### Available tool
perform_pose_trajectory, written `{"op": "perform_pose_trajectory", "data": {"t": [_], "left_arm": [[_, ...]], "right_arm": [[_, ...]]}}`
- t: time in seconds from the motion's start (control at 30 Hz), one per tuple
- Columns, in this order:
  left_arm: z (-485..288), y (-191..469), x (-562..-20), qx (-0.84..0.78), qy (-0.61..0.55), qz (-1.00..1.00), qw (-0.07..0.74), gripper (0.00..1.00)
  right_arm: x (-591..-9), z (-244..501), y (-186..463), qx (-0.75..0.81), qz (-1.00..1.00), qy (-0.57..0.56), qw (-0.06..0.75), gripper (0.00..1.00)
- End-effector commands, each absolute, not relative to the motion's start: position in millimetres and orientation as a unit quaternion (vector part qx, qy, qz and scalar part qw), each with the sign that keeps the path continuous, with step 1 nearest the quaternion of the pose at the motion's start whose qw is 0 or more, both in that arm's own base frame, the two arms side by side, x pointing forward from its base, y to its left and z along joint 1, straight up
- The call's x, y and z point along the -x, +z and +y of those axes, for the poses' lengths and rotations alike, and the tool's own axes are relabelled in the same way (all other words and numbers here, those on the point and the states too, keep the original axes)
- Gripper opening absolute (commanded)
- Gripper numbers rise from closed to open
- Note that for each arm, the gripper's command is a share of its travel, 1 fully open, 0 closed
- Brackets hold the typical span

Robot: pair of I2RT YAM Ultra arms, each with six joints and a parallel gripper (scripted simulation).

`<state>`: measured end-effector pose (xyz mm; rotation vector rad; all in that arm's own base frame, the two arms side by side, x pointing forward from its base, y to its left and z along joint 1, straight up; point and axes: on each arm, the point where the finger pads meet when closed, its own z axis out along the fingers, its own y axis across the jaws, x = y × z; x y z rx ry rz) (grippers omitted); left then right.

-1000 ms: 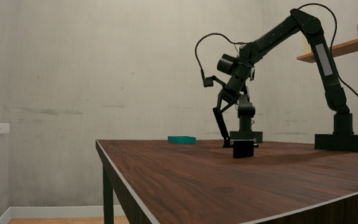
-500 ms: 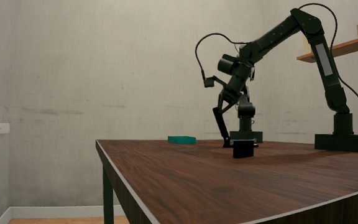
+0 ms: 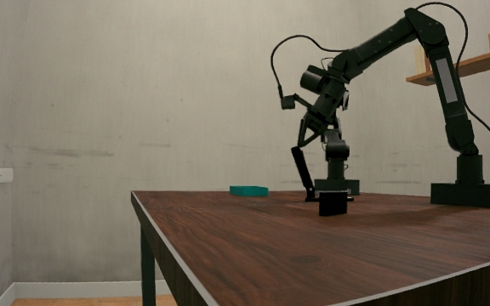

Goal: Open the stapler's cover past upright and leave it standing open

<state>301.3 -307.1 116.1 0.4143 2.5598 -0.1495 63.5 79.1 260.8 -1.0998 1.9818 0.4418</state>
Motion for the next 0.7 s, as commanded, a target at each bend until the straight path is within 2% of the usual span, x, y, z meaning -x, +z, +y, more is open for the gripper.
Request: {"op": "perform_pose_trajectory", "data": {"t": [0.0, 0.27, 0.53, 0.67], "left_arm": [[-314.1, 143.0, -293.5, -0.15, -0.064, 0.945, 0.282, 0.47], [-305.4, 178.5, -271.6, -0.15, -0.065, 0.946, 0.281, 0.47], [-298.9, 151.6, -274.1, -0.154, -0.045, 0.953, 0.257, 0.47], [-309.5, 159.0, -275.0, -0.171, -0.077, 0.943, 0.275, 0.93]], "right_arm": [[-62.7, 77.6, 275.2, 0.427, 0.778, 0.186, 0.422, 0.57], [-62.7, 77.6, 275.2, 0.427, 0.778, 0.186, 0.422, 0.57], [-62.7, 77.6, 275.2, 0.427, 0.778, 0.186, 0.422, 0.57], [-62.7, 77.6, 275.2, 0.427, 0.778, 0.186, 0.422, 0.57]]}}
